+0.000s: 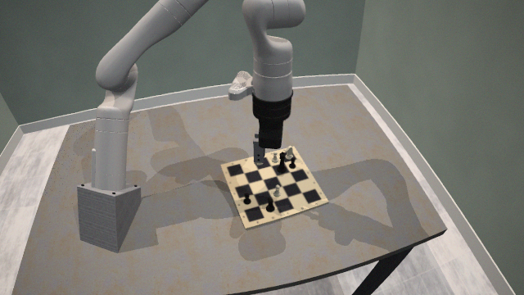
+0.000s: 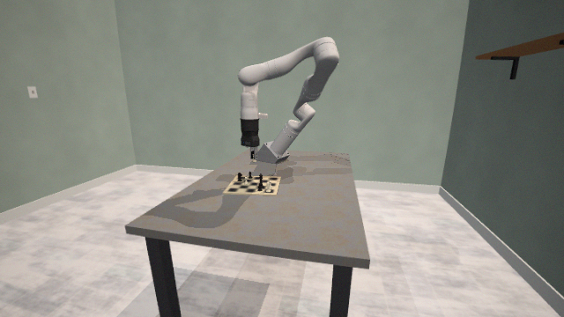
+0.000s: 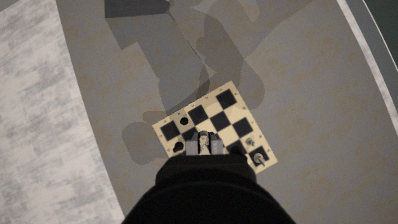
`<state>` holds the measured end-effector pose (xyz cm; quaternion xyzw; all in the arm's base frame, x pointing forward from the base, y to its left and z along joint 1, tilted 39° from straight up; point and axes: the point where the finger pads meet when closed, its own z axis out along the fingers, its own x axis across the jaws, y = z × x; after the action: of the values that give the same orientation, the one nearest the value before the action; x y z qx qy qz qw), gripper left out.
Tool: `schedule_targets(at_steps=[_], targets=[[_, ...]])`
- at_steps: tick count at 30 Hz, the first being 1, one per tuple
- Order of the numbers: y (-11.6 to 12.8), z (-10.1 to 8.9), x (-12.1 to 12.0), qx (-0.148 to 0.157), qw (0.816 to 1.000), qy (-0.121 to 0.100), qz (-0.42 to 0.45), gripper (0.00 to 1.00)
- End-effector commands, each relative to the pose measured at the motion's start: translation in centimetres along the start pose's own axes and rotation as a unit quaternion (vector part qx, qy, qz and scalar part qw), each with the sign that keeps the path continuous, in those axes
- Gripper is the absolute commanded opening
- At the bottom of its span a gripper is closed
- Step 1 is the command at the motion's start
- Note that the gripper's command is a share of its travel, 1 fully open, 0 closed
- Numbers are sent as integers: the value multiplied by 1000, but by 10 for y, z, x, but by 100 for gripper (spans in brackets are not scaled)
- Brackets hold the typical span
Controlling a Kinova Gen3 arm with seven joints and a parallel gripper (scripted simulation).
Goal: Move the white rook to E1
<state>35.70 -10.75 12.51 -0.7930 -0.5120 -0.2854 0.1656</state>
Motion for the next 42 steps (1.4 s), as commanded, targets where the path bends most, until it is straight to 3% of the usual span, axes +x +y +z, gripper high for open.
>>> schedule_targets(at_steps=[1,8,16,35,42], targets=[[0,-5,0,-1,1000,0,1,0],[-11,-5,7,0,1000,0,23,0],[-68,-3,50,2,989,2,150,0],[-71,-4,52,0,987,2,161,0],[-69,12,53,-2,987,4,158,0]])
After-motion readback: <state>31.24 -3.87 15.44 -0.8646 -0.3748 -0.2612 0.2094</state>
